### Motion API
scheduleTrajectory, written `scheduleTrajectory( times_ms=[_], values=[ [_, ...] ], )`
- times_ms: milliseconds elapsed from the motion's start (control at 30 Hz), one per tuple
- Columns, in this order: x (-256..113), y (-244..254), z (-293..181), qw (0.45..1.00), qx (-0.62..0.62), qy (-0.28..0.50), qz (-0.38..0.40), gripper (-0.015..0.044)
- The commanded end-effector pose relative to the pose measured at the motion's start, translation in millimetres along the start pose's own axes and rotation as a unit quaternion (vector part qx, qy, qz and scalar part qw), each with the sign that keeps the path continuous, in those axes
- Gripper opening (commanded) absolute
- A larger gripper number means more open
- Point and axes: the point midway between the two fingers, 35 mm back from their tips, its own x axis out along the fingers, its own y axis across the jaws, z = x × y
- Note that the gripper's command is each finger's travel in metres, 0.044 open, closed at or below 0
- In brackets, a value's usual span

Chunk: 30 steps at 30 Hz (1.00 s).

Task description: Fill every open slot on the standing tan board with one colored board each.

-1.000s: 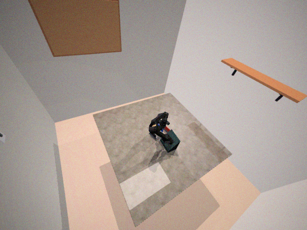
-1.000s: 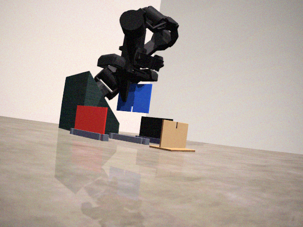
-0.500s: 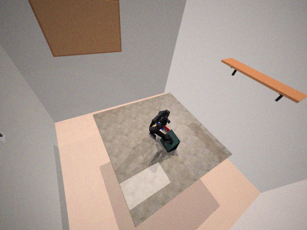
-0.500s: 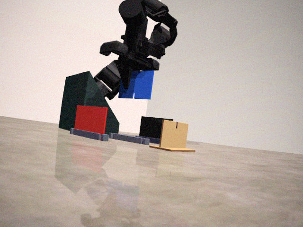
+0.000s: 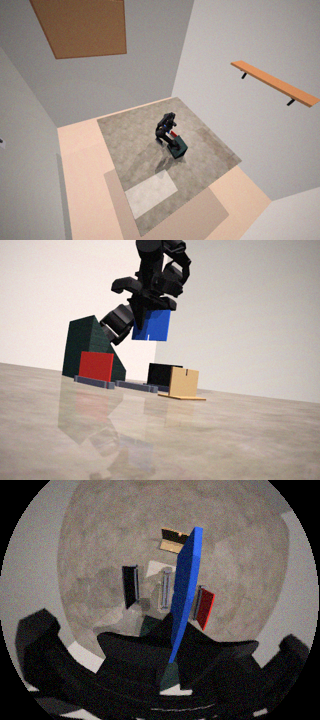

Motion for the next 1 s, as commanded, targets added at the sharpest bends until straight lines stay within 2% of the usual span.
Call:
scheduleTrajectory(
  times_ms=[0,967],
  values=[
    [-1,-1,9,1.0,0.01,-0.001,0.001,0.0],
    [-1,-4,85,0.998,0.066,-0.002,0.002,0.0]
  ],
)
